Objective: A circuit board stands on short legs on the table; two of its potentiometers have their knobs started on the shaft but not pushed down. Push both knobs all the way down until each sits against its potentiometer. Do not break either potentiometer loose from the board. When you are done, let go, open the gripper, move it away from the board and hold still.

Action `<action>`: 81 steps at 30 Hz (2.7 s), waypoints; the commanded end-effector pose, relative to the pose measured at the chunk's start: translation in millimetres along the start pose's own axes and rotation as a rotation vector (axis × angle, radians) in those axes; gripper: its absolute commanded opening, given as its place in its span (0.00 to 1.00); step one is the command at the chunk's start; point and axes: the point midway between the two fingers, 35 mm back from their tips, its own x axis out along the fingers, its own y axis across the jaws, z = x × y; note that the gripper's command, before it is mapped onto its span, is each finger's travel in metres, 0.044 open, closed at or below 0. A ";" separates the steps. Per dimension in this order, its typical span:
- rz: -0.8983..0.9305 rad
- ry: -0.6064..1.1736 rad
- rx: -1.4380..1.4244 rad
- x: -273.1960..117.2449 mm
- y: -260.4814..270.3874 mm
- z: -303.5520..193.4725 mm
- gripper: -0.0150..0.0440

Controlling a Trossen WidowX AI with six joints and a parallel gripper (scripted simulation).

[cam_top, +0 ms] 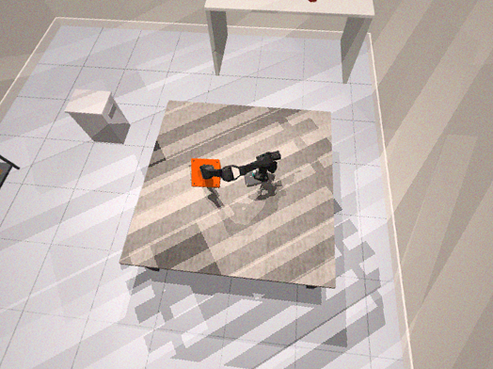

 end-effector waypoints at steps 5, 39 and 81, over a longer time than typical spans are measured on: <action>-0.002 -0.003 -0.005 0.0 -0.1 0.2 0.25; -0.003 -0.003 -0.005 4.1 -0.1 0.2 0.25; -0.003 -0.003 -0.005 10.2 -0.2 0.2 0.25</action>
